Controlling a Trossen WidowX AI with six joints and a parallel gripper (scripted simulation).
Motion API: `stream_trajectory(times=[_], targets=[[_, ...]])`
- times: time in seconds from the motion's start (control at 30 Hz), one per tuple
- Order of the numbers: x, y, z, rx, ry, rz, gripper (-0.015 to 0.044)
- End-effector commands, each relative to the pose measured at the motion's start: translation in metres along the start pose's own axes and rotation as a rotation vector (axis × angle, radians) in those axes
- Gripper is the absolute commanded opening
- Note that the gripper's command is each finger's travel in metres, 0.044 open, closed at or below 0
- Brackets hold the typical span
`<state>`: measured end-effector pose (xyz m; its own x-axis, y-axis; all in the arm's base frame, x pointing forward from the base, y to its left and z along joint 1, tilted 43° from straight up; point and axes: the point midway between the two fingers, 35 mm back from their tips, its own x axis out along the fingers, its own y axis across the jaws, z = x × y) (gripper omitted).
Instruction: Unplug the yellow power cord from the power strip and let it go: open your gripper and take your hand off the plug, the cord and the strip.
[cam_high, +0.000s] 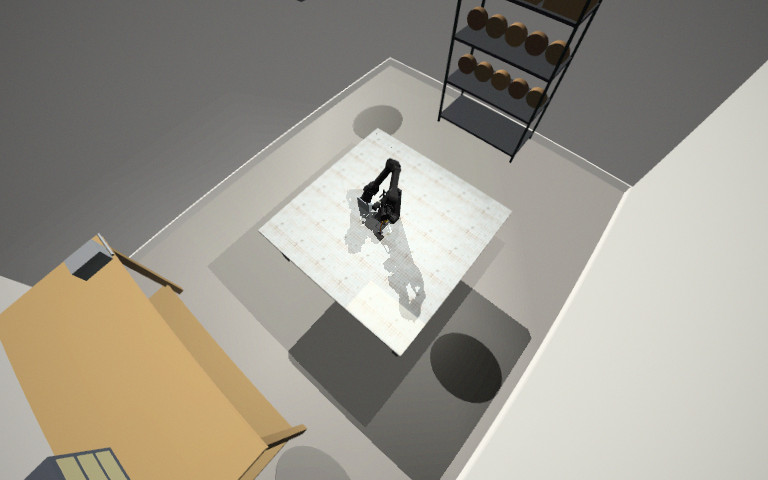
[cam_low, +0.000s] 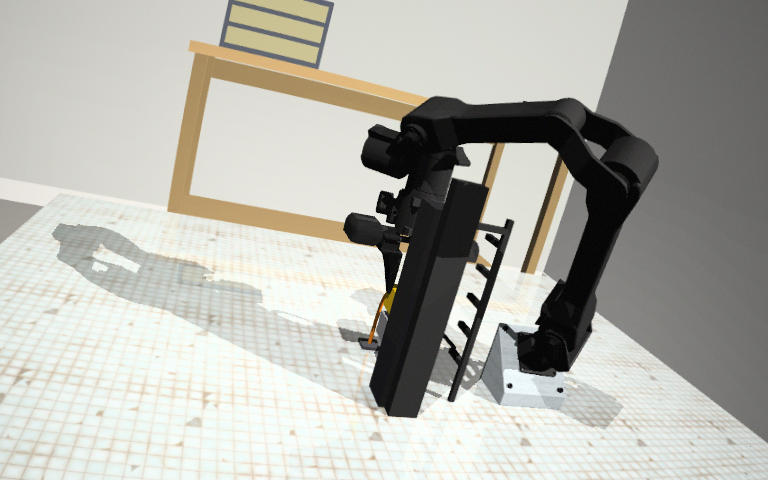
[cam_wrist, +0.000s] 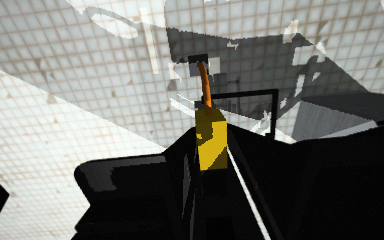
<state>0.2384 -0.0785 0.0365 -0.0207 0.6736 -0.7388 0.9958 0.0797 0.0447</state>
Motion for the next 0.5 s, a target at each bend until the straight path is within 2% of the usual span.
stream_trajectory(times=[0.0, 0.47], targets=[[0.000, 0.000, 0.000, 0.001, 0.000, -0.002, 0.0002], [-0.001, 0.001, 0.018, 0.002, -0.002, -0.001, 0.0000]])
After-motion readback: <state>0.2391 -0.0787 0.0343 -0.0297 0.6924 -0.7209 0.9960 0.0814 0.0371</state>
